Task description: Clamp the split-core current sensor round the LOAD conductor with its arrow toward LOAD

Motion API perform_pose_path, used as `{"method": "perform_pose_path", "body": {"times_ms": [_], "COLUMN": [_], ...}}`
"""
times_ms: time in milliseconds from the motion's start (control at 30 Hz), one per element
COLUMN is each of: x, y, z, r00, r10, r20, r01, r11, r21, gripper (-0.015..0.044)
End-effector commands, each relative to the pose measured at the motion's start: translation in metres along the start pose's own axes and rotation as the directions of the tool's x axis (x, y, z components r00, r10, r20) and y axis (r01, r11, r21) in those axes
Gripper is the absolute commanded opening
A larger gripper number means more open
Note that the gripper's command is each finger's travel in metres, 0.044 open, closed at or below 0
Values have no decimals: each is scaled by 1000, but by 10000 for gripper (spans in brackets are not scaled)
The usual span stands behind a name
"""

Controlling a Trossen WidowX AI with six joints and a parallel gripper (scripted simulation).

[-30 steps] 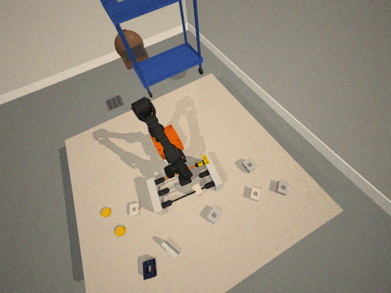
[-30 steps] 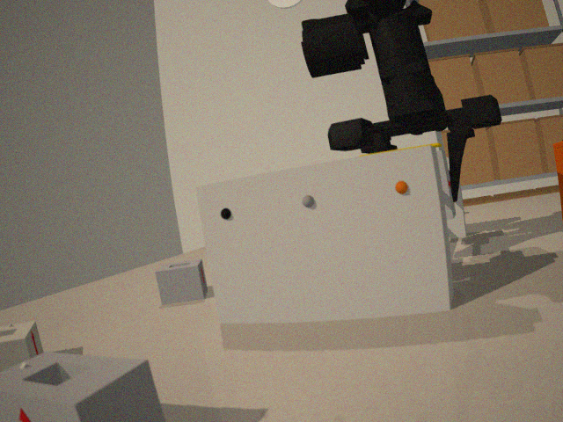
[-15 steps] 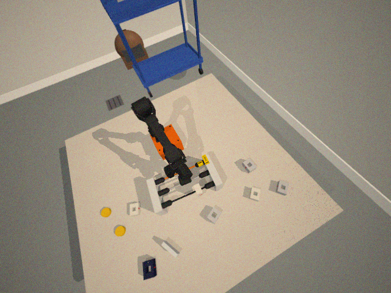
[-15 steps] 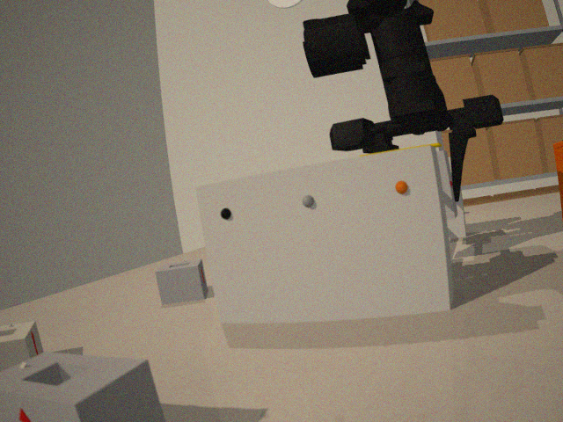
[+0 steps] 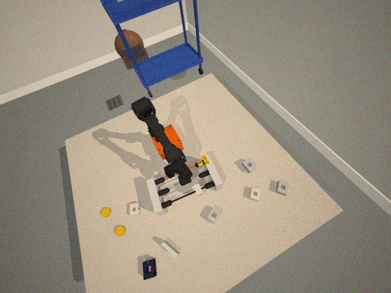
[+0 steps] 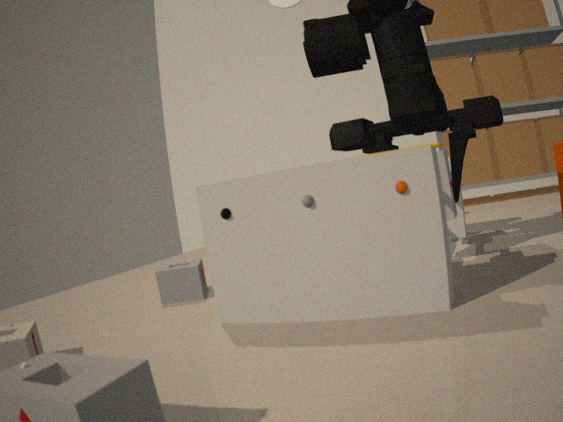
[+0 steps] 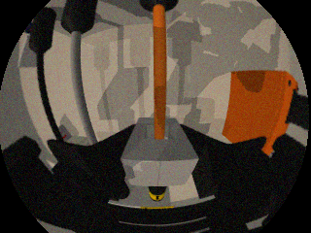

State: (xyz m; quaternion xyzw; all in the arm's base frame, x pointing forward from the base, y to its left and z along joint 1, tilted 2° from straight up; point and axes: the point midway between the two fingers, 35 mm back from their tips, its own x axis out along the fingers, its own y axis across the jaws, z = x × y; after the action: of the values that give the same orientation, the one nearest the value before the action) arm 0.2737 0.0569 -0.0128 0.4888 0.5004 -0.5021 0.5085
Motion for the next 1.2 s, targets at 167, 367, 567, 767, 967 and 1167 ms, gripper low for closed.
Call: {"method": "perform_pose_path", "body": {"times_ms": [167,367,567,767,967,1167], "x": [0,0,0,0,0,0], "y": [0,0,0,0,0,0], "z": [0,0,0,0,0,0], "r00": [1000,1000,1000,1000,1000,1000], "r10": [1,1,1,1,1,1], "r20": [0,0,0,0,0,0], "r01": [-1,-1,-1,-1,-1,-1], "r11": [1000,1000,1000,1000,1000,1000], "r21": [0,0,0,0,0,0], "gripper": [262,262,262,262,262,341]}}
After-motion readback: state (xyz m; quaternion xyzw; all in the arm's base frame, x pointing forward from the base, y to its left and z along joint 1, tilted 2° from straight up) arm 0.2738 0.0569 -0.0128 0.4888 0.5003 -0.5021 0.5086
